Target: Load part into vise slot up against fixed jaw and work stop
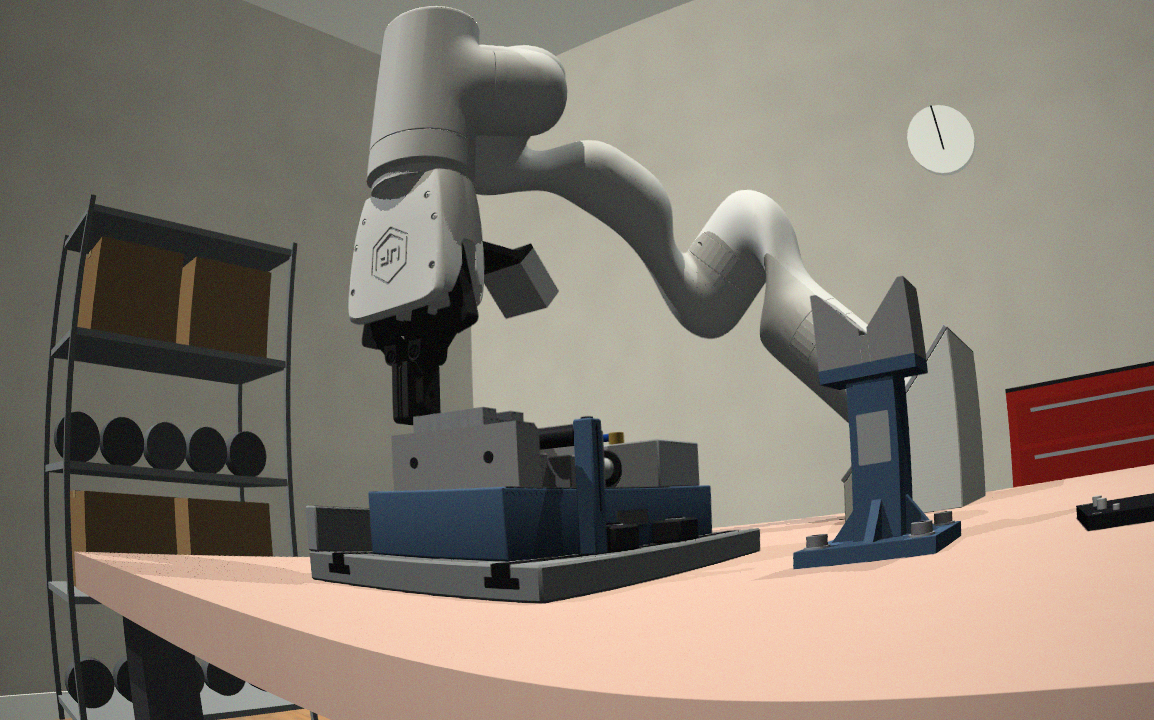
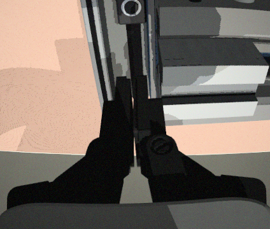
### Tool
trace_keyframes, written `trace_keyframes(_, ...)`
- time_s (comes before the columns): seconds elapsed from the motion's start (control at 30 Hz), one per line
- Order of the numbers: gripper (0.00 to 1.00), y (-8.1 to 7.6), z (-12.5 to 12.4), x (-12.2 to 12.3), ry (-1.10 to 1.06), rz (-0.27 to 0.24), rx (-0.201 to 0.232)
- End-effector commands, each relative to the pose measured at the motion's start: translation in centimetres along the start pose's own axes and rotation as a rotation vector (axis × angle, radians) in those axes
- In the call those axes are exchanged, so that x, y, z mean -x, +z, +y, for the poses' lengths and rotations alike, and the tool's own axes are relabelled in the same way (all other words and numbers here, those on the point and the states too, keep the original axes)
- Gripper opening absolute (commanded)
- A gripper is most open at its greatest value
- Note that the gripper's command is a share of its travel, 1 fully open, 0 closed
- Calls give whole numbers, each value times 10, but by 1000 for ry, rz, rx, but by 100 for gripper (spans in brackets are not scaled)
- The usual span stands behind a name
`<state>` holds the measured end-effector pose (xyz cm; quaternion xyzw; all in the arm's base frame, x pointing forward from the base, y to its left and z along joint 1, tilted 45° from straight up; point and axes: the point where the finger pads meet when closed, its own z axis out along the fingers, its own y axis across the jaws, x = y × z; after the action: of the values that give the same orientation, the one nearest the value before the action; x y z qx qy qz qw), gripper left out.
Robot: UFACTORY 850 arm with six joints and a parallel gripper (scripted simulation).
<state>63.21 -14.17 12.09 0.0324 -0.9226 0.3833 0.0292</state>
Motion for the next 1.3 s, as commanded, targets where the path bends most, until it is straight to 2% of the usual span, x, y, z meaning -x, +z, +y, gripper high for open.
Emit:
trace_keyframes(0.0,0,0,0,1,1,-2,0)
trace_keyframes(1.27,0,6,0,1,1,-2,0)
